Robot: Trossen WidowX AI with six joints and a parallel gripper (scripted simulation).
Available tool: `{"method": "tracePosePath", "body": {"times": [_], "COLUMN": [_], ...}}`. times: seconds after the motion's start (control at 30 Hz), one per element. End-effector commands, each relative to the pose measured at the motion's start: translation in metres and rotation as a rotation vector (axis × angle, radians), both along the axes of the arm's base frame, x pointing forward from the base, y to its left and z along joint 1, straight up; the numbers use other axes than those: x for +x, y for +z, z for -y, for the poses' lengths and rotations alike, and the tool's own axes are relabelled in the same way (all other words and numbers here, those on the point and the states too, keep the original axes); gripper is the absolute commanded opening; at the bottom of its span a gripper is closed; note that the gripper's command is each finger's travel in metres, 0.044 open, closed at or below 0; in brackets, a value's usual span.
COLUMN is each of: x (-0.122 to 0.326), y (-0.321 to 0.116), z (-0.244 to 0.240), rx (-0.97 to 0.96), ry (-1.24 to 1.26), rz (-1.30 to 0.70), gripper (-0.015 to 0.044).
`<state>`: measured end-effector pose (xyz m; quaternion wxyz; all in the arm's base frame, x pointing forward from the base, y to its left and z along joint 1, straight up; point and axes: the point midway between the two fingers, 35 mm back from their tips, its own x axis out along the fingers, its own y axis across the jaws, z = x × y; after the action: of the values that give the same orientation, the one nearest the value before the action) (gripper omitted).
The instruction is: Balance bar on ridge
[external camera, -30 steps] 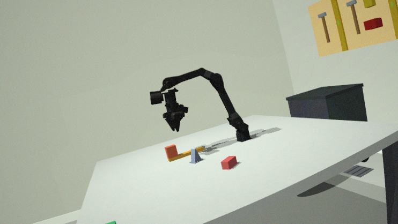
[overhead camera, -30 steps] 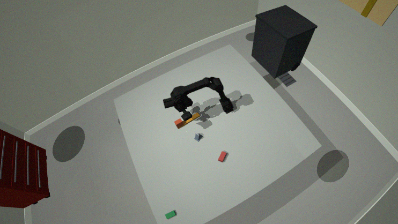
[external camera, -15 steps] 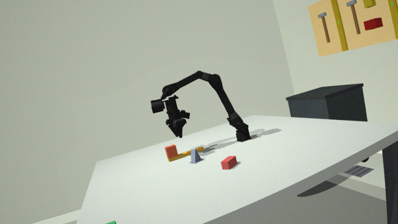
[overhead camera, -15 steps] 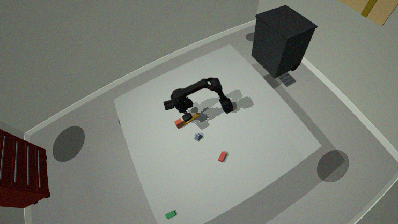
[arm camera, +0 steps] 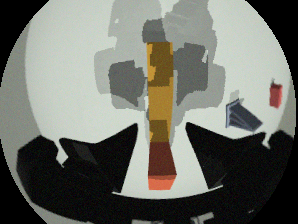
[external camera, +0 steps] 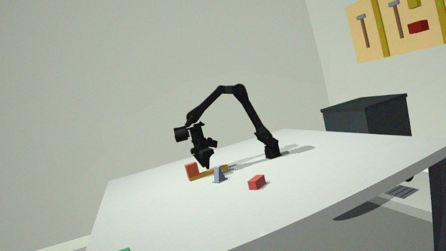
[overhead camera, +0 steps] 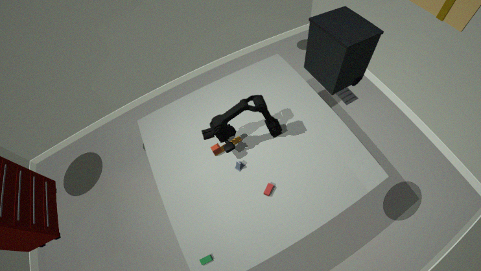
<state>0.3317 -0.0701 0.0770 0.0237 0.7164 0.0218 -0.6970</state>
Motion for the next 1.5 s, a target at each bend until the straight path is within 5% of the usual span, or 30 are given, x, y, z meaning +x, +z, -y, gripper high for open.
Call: {"method": "tracePosePath", "body": {"times": [0.0, 0.93, 1.13, 1.4, 1.47], "x": [0.000, 0.001, 0.001, 0.001, 0.001], "y": [-0.004, -0.027, -0.027, -0.027, -0.025], "z": [0.001, 0.001, 0.000, 0.000, 0.000], "rx": [-0.005, -0.005, -0.001, -0.001, -0.001], "ry": [-0.006, -0.006, 0.000, 0.000, 0.000], "rz": [0.005, 0.005, 0.004, 0.004, 0.004], "gripper": [0.0315, 0.0315, 0.0157, 0.0104, 0.0052]}}
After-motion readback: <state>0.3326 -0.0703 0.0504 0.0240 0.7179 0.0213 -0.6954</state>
